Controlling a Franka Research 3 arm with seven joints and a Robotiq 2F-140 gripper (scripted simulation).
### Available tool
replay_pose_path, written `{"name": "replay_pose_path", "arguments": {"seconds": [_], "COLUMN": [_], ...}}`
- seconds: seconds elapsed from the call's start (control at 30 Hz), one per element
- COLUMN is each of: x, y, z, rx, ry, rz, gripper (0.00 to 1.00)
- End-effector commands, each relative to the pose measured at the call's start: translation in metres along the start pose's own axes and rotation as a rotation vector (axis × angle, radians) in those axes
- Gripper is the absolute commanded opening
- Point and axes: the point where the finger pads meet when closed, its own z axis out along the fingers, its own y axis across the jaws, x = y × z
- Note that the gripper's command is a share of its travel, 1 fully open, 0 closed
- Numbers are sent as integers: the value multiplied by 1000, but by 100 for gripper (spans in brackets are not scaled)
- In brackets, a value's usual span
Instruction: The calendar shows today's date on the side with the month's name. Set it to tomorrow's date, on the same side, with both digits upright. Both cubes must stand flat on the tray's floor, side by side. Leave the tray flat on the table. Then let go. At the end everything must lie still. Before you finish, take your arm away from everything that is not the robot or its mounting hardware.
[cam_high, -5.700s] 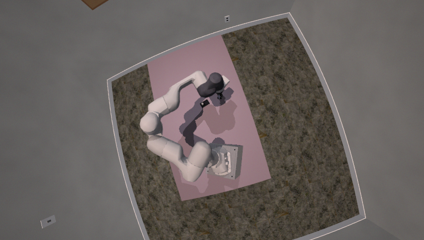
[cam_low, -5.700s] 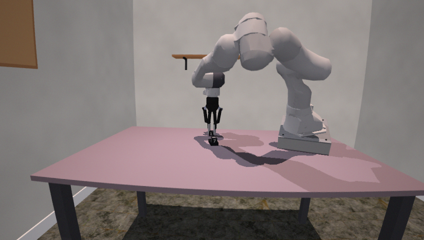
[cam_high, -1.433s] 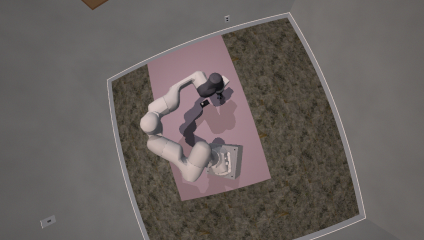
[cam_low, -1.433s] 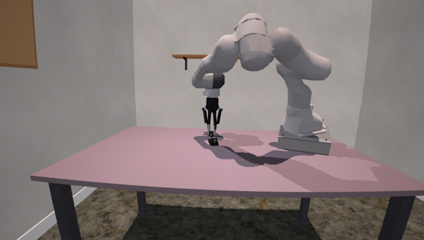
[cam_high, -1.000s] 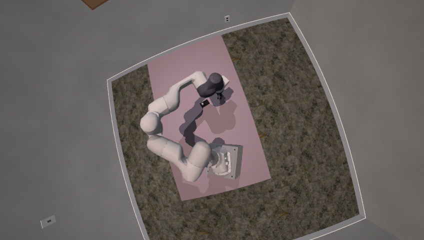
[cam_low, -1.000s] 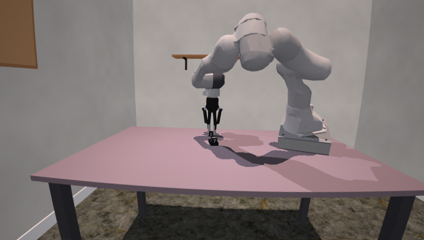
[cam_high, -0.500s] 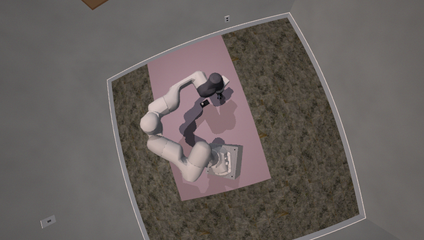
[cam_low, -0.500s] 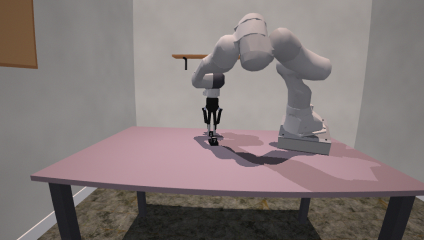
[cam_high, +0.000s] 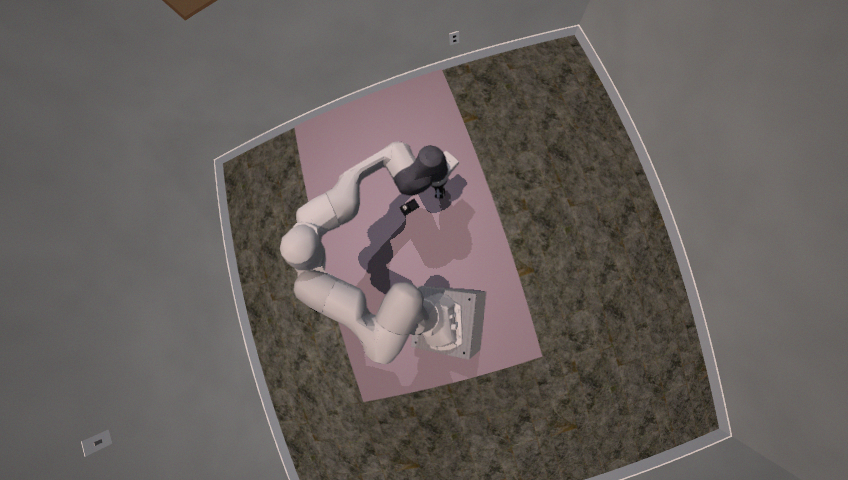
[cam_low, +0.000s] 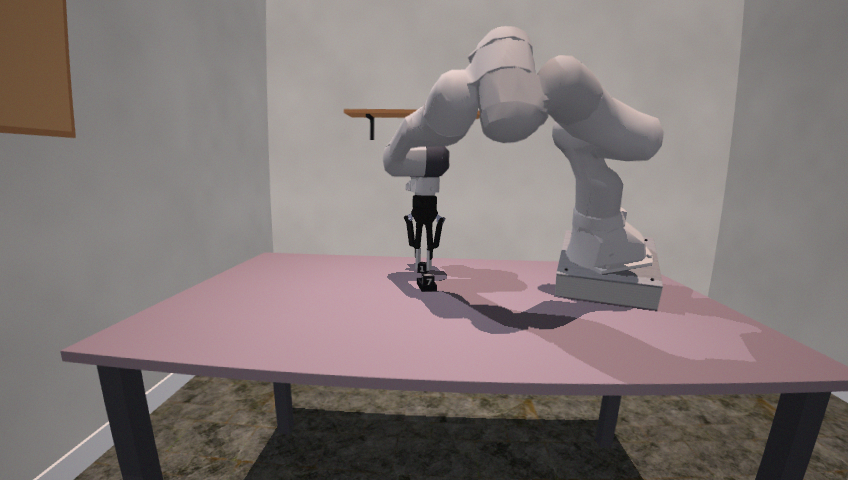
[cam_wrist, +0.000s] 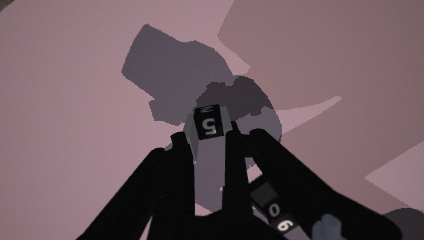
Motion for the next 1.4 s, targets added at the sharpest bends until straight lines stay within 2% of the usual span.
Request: {"name": "replay_pose_path", "arguments": {"seconds": [0.0,1.07,1.37], "x": [0,0,0], "y": [-1,-1,-1], "z": [1,1,1], "rx": [2,2,2], "ry": [2,2,2], "rz": [-8,-8,-8], "gripper": [16,16,23]}}
